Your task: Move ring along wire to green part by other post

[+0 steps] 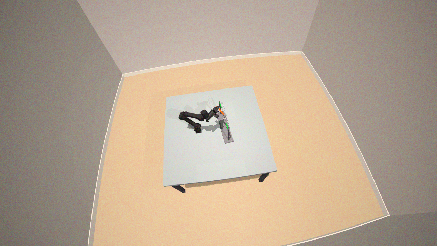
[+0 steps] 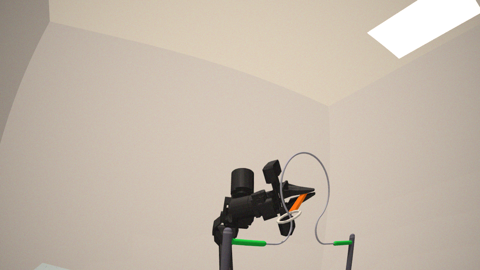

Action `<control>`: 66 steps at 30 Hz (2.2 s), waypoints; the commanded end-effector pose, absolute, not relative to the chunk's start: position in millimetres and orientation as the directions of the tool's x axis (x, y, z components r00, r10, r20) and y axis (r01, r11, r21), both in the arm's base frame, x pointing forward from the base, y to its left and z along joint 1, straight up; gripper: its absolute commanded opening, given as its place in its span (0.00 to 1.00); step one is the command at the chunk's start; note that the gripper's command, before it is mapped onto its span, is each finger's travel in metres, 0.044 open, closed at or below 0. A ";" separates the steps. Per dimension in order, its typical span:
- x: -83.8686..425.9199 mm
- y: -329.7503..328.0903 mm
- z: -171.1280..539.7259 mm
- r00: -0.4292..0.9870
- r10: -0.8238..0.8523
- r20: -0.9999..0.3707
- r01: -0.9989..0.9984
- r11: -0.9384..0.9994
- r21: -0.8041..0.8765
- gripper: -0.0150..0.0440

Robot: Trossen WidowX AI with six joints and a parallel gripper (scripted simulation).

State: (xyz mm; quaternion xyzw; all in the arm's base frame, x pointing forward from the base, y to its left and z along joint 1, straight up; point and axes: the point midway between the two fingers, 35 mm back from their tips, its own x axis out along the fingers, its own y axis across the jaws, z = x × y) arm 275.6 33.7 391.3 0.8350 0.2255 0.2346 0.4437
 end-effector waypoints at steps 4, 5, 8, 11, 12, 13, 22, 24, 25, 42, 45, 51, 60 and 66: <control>275.8 27.8 402.6 0.790 0.574 0.215 0.160 -0.532 0.831 0.00; 275.9 26.8 403.6 0.790 0.573 0.218 0.160 -0.536 0.829 0.00; 276.2 24.7 406.0 0.790 0.572 0.219 0.161 -0.539 0.827 0.00; 276.4 22.9 407.9 0.790 0.573 0.218 0.161 -0.537 0.828 0.00; 276.4 22.5 408.3 0.790 0.573 0.216 0.160 -0.534 0.830 0.00; 276.4 22.2 408.7 0.790 0.574 0.214 0.160 -0.530 0.833 0.00; 276.6 21.2 409.8 0.790 0.582 0.194 0.156 -0.496 0.854 0.00; 276.6 21.2 409.8 0.789 0.585 0.187 0.154 -0.485 0.861 0.00; 276.6 21.2 409.8 0.789 0.586 0.184 0.154 -0.478 0.865 0.00; 276.4 23.0 407.1 0.788 0.604 0.118 0.139 -0.361 0.922 0.00; 276.4 23.3 406.6 0.788 0.606 0.108 0.137 -0.343 0.929 0.00; 276.3 23.9 405.4 0.788 0.610 0.086 0.132 -0.303 0.944 0.00; 276.3 24.6 403.7 0.788 0.613 0.055 0.125 -0.246 0.961 0.00; 276.3 25.0 402.6 0.788 0.614 0.036 0.120 -0.212 0.970 0.00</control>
